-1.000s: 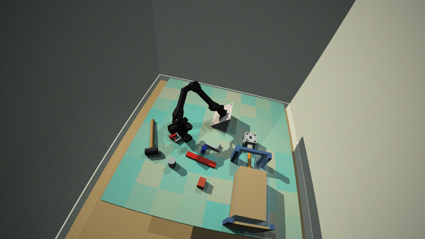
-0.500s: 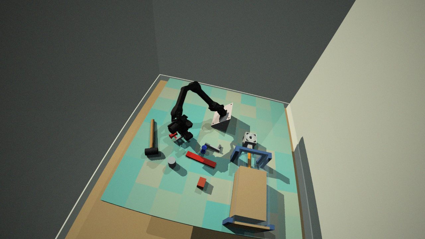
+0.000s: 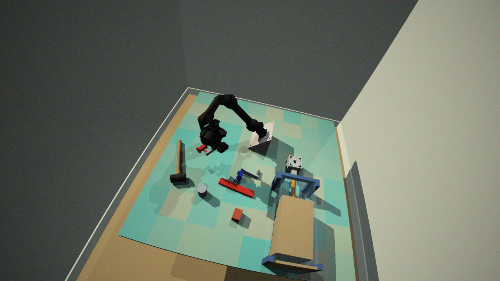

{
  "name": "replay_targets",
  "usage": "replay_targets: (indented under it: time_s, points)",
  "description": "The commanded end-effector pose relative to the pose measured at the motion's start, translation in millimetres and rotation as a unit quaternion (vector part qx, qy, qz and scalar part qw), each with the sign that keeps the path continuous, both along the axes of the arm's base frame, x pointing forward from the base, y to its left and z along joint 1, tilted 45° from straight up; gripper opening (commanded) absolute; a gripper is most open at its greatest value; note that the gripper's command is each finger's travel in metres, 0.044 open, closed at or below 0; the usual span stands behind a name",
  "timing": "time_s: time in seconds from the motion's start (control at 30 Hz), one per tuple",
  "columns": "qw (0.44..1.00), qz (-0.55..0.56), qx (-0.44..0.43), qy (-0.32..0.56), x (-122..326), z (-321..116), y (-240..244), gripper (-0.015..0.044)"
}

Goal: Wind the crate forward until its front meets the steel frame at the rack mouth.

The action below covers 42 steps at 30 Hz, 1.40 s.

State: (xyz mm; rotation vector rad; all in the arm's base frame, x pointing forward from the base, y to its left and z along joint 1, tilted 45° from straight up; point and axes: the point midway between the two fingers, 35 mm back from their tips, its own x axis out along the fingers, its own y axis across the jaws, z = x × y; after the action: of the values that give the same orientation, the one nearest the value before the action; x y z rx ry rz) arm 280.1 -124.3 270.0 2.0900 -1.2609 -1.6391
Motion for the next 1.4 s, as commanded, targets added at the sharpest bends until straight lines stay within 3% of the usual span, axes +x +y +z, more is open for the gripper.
replay_targets:
  time_s: [0.0, 0.4, 1.37]
  points:
    - [1.0, 0.001, -0.002, 0.001, -1.1, 4.0, 3.6, 0.0]
    - [1.0, -0.003, 0.001, -0.003, 0.9, 0.3, 4.9, 0.0]
    - [0.958, -0.195, 0.08, -0.196, 63.5, -109.7, 143.1, 0.0]
